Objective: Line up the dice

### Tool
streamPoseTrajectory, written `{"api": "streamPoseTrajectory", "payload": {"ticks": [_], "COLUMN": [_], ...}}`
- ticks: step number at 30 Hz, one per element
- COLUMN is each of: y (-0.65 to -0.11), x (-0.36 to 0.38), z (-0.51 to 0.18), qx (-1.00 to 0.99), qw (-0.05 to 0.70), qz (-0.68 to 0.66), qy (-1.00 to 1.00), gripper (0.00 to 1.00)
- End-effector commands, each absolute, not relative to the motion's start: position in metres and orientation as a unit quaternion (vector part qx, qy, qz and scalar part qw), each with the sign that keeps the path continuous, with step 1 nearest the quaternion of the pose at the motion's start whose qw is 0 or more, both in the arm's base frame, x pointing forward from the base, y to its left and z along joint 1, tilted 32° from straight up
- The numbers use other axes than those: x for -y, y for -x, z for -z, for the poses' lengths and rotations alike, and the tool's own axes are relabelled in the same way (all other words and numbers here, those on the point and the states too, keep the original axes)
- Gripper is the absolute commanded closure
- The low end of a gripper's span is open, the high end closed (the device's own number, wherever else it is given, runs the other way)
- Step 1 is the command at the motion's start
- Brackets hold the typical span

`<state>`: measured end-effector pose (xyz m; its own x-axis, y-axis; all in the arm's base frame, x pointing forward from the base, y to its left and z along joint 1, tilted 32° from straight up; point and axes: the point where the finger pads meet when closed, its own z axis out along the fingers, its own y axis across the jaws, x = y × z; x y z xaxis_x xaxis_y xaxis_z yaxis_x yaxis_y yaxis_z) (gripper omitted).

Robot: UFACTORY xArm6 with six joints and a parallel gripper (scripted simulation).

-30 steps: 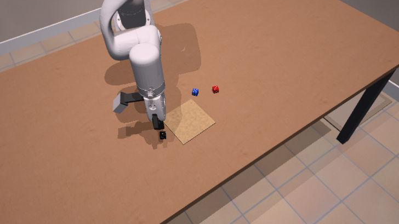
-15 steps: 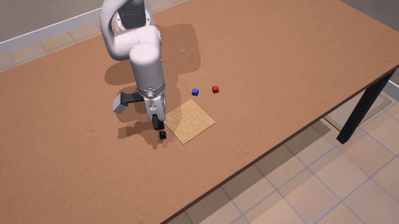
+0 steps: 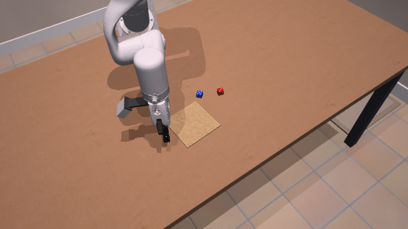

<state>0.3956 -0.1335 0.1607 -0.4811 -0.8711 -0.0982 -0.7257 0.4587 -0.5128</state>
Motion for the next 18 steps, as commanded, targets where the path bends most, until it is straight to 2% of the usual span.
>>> {"api": "streamPoseTrajectory", "payload": {"ticks": [1, 18], "y": [-0.4, -0.411], "x": [0.135, 0.138], "z": [-0.156, -0.137], "qx": [-0.835, -0.835], "qw": [0.177, 0.177], "qz": [0.207, 0.207], "qy": [0.478, 0.478], "gripper": [0.64, 0.64]}}
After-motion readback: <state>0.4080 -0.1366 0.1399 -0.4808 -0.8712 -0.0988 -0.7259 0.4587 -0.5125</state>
